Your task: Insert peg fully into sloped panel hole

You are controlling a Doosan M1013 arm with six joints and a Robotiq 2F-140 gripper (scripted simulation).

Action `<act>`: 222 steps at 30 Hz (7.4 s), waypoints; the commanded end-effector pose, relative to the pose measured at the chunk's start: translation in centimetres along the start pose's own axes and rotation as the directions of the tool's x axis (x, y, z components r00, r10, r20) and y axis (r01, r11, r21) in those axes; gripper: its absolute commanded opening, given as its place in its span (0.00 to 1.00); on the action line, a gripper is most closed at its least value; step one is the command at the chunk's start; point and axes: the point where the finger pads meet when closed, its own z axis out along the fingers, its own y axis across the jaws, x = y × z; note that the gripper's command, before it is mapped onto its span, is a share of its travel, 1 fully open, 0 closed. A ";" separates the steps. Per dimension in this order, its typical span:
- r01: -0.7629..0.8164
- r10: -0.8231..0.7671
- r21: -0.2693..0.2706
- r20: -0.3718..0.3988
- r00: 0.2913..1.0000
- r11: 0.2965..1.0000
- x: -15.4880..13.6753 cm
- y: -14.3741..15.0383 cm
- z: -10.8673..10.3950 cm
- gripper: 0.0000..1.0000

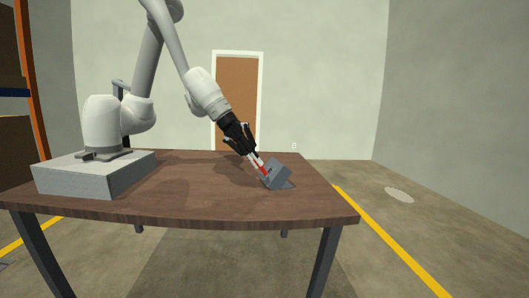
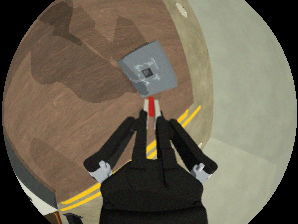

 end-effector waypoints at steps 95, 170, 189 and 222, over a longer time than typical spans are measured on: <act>0.460 -0.531 -0.299 -0.227 0.816 0.836 2.7 -2.7 -0.8 0.00; 0.460 -0.531 -0.299 -0.227 0.816 0.836 4.3 -2.0 3.5 0.00; 0.460 -0.531 -0.299 -0.227 0.816 0.836 4.6 -1.9 4.2 0.00; 0.460 -0.531 -0.299 -0.227 0.816 0.836 4.6 -1.9 4.2 0.41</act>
